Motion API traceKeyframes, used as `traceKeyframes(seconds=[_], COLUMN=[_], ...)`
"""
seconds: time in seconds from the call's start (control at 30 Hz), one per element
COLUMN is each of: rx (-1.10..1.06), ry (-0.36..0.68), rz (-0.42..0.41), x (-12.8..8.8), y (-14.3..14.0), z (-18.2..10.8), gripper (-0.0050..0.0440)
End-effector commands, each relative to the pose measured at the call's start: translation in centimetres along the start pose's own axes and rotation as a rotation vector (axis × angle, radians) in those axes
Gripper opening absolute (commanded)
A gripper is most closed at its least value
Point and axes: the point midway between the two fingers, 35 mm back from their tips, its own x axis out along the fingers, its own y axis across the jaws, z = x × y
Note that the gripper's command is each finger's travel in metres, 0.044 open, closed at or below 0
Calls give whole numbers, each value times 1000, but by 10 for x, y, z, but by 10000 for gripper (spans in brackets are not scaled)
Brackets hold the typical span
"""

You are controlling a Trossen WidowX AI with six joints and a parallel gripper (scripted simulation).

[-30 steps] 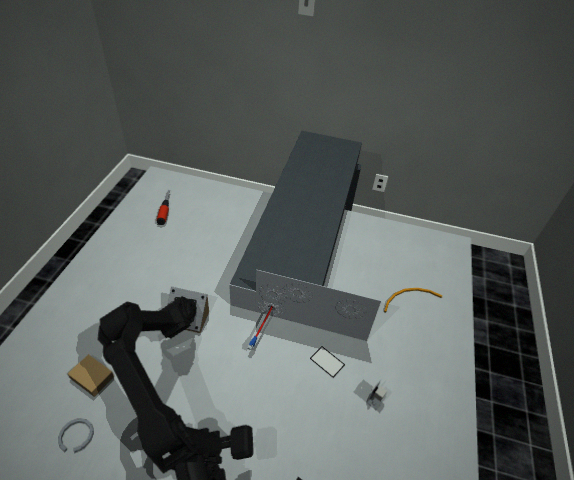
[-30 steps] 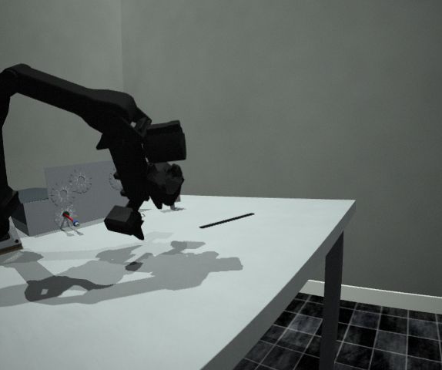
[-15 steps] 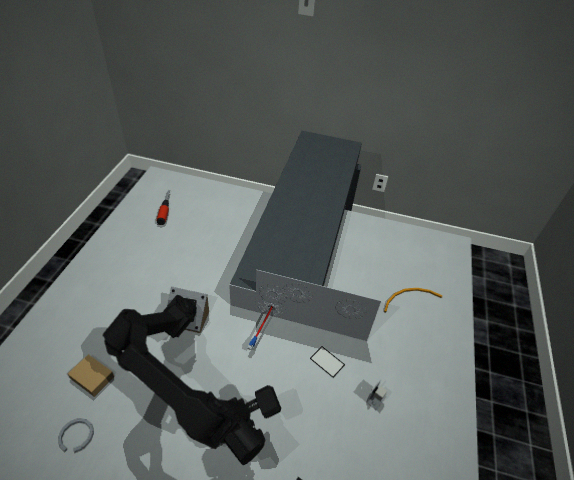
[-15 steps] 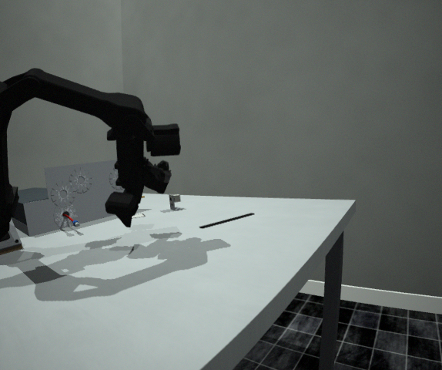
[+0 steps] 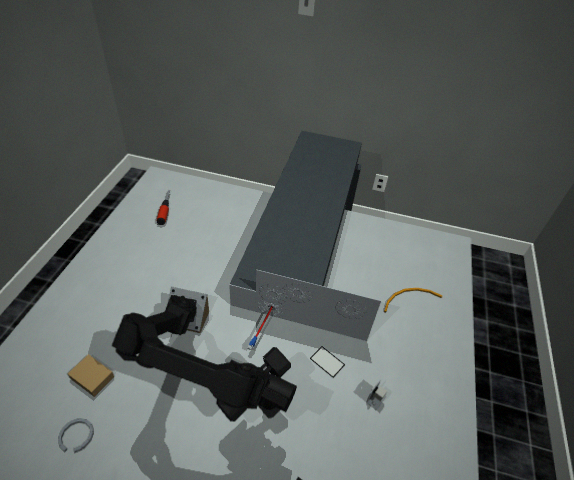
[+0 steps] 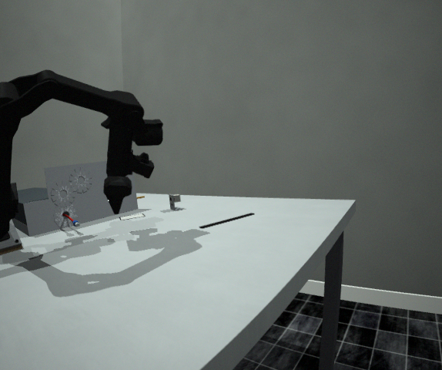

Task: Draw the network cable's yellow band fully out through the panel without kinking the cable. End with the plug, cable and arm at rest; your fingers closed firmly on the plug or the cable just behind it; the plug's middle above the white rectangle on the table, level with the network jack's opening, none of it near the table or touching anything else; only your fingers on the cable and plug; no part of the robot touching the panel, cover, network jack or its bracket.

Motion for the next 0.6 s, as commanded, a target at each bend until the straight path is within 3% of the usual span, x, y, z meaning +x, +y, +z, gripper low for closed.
traceKeyframes(seconds=[0.0, 0.57], rx=[-93, -509], ry=[12, -63], rz=[-68, -337], x=[0, -16], y=[14, 59], z=[-12, -51], gripper=[440, 440])
